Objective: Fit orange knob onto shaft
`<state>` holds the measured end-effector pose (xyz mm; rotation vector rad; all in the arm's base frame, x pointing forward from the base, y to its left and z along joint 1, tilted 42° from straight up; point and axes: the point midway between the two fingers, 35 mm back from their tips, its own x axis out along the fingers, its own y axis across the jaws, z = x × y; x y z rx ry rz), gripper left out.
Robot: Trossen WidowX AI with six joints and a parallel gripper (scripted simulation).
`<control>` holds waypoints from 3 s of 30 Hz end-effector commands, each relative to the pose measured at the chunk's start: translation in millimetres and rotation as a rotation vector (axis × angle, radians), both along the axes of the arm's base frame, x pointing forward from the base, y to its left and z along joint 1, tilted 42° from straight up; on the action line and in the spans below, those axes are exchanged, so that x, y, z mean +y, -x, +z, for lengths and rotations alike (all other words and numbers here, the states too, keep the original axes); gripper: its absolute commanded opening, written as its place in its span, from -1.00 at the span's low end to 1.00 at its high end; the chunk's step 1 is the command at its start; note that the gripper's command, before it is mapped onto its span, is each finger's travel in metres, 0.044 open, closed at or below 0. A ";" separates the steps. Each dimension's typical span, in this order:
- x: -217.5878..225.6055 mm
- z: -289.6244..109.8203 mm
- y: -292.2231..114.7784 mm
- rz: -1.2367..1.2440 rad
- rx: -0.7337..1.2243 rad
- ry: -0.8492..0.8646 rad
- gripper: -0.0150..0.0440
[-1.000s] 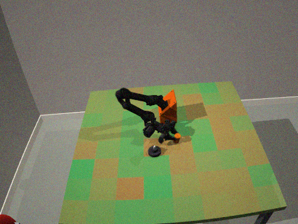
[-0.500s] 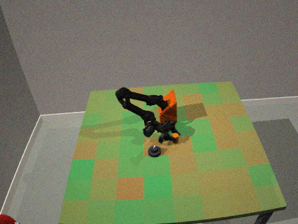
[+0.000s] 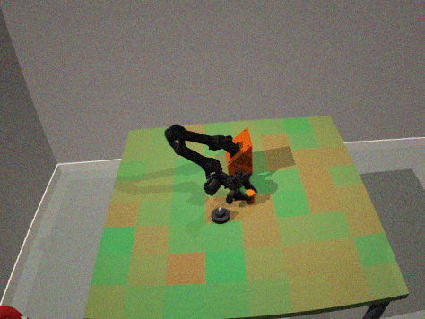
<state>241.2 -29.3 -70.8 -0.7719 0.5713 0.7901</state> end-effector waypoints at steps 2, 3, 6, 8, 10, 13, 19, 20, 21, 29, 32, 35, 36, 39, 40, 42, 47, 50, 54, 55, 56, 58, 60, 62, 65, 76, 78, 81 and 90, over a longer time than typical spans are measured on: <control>0.0 0.3 -0.4 0.001 -0.003 -0.002 0.66; 0.0 0.3 -0.4 0.001 -0.003 -0.002 0.75; 0.0 0.3 -0.4 0.001 -0.003 -0.002 1.00; 0.0 0.3 -0.4 0.001 -0.003 -0.002 1.00; 0.0 0.3 -0.4 0.001 -0.003 -0.002 1.00; 3.1 4.6 -1.7 0.001 -0.001 0.000 1.00; 33.9 40.5 -6.5 0.003 0.003 0.005 1.00; 39.5 46.3 -6.2 0.002 0.002 0.004 1.00; 45.2 51.9 -5.5 0.002 0.000 0.002 1.00; 56.7 43.5 -7.7 -0.082 0.211 0.036 1.00; 60.2 29.6 -7.0 -0.184 0.438 0.144 1.00; 62.5 24.7 -3.5 -0.284 0.608 0.311 1.00; 63.1 25.4 -2.5 -0.317 0.649 0.378 1.00; 65.2 34.3 -1.4 -0.409 0.717 0.604 1.00; 66.3 39.5 -2.0 -0.436 0.720 0.685 1.00; 70.3 52.9 -5.4 -0.484 0.696 0.850 1.00; 79.6 74.0 -13.4 -0.526 0.611 1.048 1.00; 79.6 74.0 -13.4 -0.526 0.611 1.048 1.00; 79.6 74.0 -13.4 -0.526 0.611 1.048 1.00; 79.6 74.0 -13.4 -0.526 0.611 1.048 1.00; 79.6 74.0 -13.4 -0.526 0.611 1.048 1.00; 79.6 74.0 -13.4 -0.526 0.611 1.048 1.00; 79.6 74.0 -13.4 -0.589 0.600 1.023 1.00; 79.5 73.9 -13.4 -0.763 0.566 0.949 1.00; 79.4 73.8 -13.4 -1.042 0.502 0.814 1.00; 79.0 73.3 -13.4 -1.975 0.189 0.182 1.00; 78.9 73.3 -13.4 -2.111 0.124 0.056 1.00; 78.9 73.2 -13.4 -2.159 0.100 0.010 1.00; 78.9 73.2 -13.4 -2.159 0.100 0.010 1.00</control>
